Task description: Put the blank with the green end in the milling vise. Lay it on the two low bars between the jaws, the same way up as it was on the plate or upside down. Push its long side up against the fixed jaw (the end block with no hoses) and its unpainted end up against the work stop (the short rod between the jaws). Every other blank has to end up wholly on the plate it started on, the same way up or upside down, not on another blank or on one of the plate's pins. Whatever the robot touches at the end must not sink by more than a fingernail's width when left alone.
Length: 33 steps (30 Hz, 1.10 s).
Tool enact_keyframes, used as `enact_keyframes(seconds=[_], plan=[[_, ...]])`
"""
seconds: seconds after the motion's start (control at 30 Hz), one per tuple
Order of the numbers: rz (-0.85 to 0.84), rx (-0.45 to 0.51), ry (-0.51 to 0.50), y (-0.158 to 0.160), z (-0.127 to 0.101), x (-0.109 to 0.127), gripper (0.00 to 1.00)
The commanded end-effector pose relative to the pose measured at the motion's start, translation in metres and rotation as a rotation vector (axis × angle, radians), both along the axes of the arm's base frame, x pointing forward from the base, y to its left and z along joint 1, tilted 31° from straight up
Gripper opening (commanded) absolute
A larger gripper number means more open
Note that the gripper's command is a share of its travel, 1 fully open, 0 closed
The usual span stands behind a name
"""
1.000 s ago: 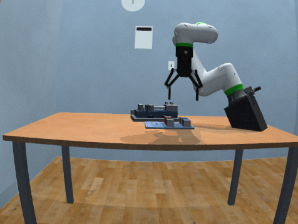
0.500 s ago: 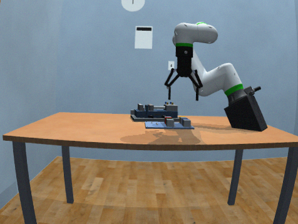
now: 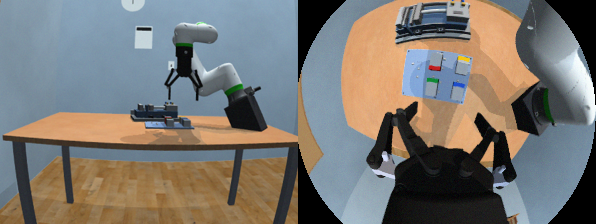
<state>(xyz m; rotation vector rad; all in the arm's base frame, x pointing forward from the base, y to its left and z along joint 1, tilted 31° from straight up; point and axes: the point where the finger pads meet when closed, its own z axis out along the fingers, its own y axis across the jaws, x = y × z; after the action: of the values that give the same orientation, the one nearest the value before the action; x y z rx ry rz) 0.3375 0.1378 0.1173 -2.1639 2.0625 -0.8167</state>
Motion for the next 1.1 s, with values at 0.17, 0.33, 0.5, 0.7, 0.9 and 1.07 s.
enact_keyframes(seconds=[0.17, 0.33, 0.5, 0.7, 0.9, 1.07], plan=[[0.001, 0.001, -0.001, 0.001, 0.0, 0.0, 1.0], [0.001, 0.001, -0.001, 0.001, 0.0, 0.0, 1.0], [0.001, 0.001, -0.001, -0.002, 0.016, -0.004, 1.0], [0.001, 0.001, -0.001, -0.004, 0.036, -0.009, 1.0], [0.001, 0.001, -0.001, -0.006, 0.048, -0.013, 1.0], [0.001, 0.001, -0.001, -0.008, 0.063, -0.016, 1.0]])
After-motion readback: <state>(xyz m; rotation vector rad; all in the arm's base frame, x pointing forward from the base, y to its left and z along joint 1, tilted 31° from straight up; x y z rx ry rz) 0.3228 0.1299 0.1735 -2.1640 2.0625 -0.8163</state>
